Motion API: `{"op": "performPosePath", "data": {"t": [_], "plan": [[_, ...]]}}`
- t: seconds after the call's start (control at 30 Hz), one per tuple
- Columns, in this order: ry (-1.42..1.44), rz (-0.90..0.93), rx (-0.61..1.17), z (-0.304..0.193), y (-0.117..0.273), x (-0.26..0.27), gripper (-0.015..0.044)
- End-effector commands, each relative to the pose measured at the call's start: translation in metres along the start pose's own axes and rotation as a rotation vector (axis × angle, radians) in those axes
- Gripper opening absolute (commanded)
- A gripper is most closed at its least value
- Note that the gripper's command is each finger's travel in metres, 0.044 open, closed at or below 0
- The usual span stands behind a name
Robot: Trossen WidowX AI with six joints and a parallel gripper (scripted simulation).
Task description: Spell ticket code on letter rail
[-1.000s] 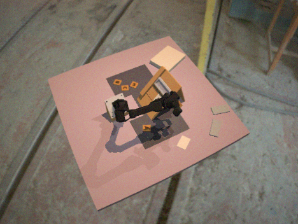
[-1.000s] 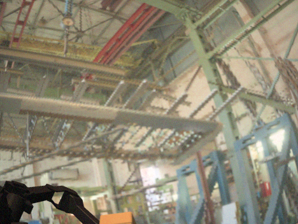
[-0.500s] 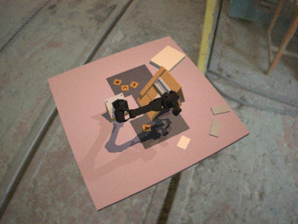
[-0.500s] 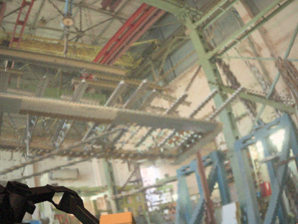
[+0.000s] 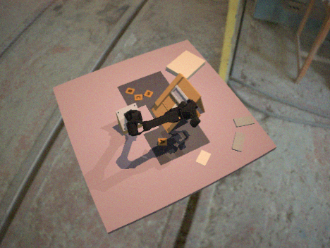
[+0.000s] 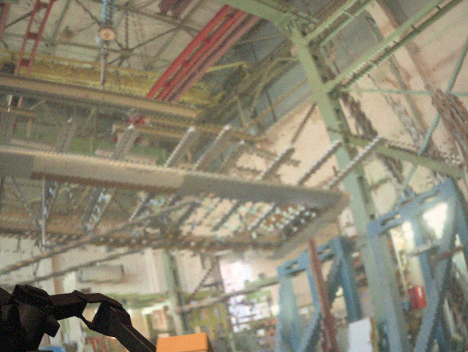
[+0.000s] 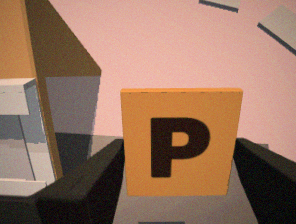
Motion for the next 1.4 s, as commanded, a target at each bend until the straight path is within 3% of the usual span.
{"op": "performPosePath", "data": {"t": [0.0, 1.37], "plan": [[-0.004, 0.0, 0.005, -0.001, -0.001, 0.004, 0.0], [-0.004, 0.001, 0.006, -0.002, -0.001, 0.024, 0.0]]}}
Point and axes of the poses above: the point midway between the two fingers, 35 mm back from their tips, its own y axis back along the fingers, its own x axis across the jaws, z = x × y, the point moved 9 cm from there along y, back along the fingers, and after that the axes turned 2 degrees about -y, right-handed, at the moved point
